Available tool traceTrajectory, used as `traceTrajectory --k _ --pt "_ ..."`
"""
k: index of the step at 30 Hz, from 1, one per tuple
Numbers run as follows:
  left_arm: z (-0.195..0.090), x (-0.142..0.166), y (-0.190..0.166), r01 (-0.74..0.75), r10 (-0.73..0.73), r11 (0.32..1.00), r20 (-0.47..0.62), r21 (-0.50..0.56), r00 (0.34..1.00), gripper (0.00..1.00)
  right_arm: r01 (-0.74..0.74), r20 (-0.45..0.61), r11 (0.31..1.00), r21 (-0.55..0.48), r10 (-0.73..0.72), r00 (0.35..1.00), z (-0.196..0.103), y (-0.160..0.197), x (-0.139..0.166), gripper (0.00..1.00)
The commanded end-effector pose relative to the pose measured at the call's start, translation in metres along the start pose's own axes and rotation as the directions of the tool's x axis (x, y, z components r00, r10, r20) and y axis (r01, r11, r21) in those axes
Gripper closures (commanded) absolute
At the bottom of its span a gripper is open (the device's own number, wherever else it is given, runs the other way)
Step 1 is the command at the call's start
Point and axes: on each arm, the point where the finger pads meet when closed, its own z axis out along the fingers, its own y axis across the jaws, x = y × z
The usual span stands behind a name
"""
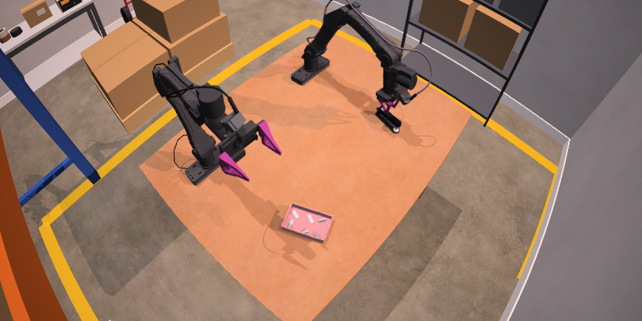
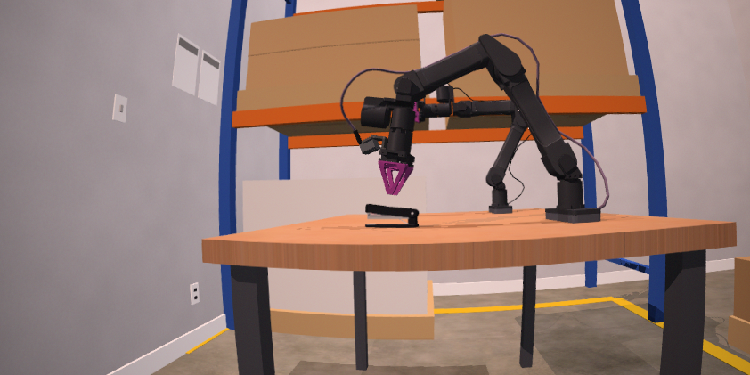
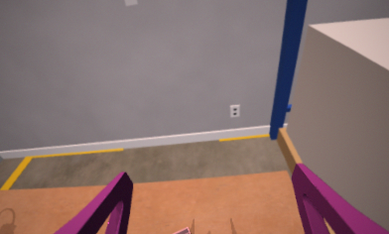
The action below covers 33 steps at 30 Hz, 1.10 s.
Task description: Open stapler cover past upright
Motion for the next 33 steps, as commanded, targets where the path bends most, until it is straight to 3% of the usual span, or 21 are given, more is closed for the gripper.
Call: traceTrajectory --k 1,8,22,33 --pt "-0.01 0.009 0.006 -0.05 0.052 0.999 -0.115 0.016 0.992 0.54 0.006 0.024 1.0 -0.004 -0.006 1.0 -0.005 0.0 -0.008 0.0" --pt "-0.003 0.0 0.006 -0.09 0.096 0.995 -0.165 0.044 0.982 0.54 0.006 0.024 1.0 -0.004 -0.006 1.0 -0.005 0.0 -0.008 0.0" --pt "-0.004 -0.01 0.008 -0.084 0.088 0.996 -0.137 0.035 0.987 0.54 0.006 0.024 1.0 -0.004 -0.006 1.0 -0.005 0.0 -0.008 0.0" --pt "0.02 -0.004 0.01 -0.087 0.093 0.995 -0.155 0.039 0.984 0.54 0.006 0.024 1.0 -0.004 -0.006 1.0 -0.005 0.0 -0.008 0.0"
